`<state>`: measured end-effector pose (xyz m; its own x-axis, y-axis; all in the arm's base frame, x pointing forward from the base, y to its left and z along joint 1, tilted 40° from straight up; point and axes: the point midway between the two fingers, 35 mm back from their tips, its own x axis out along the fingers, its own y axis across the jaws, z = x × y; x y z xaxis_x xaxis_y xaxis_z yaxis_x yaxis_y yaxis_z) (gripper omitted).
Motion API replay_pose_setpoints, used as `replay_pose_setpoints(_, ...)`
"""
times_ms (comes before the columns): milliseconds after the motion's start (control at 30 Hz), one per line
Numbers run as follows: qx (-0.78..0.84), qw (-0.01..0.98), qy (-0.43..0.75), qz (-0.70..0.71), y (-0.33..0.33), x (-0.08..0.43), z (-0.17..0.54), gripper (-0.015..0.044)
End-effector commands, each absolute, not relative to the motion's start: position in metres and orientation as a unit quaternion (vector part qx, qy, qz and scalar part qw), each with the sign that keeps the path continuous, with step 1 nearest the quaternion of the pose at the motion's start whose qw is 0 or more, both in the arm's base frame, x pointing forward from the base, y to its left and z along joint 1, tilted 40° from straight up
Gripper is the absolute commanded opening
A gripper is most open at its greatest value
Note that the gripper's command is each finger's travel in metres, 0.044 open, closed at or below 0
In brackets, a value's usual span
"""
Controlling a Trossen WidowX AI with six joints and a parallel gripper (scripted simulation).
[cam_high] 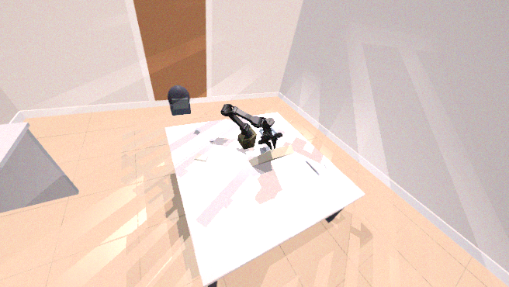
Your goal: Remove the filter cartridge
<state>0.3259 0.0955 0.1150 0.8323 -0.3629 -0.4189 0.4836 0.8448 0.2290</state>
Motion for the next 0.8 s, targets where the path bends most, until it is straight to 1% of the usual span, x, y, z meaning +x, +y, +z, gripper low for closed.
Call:
replay_pose_setpoints(0, 0.164, 0.943, 0.185, -0.222, 0.0965, 0.3264, 0.1146, 0.0109)
replay_pose_setpoints(767, 0.164, 0.943, 0.185, -0.222, 0.0957, 0.3297, 0.1140, 0.0109)
